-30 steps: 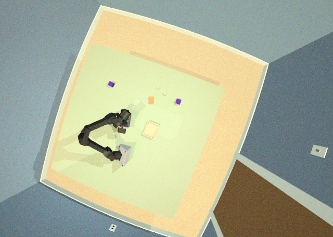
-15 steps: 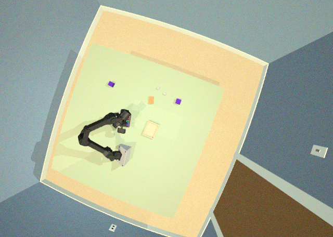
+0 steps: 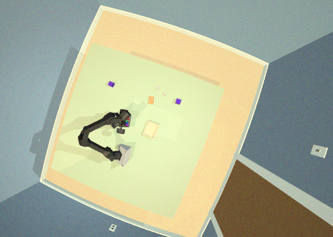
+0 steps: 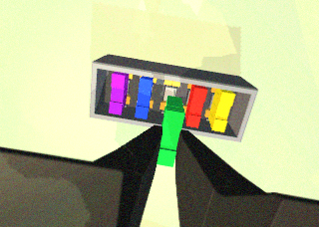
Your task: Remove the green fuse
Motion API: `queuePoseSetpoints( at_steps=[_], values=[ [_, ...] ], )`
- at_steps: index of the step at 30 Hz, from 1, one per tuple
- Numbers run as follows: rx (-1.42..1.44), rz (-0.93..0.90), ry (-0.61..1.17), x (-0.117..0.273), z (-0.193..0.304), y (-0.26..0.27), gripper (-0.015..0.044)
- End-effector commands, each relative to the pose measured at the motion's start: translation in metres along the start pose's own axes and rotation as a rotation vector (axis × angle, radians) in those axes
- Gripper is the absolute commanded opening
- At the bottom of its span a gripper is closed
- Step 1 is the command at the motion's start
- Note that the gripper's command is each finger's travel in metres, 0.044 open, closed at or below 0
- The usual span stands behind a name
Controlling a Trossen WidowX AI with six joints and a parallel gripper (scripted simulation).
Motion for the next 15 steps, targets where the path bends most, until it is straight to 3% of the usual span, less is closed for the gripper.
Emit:
queuePoseSetpoints(
  at_steps=[1, 15],
  values=[
    [0.004, -0.001, 0.006, 0.006, 0.0, 0.0, 0.0],
    [0.001, 0.001, 0.024, 0.014, 0.065, -0.002, 0.0]
  ],
)
Point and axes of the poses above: the point midway between the two fingers, 35 mm back from their tips, its own x axis back along the fingers, its own y axis across the jaws, z = x × y, the point moved 3 cm from there along x, back along the fingers, and after that the axes turned 2 degrees about x, right-handed, at the moved point
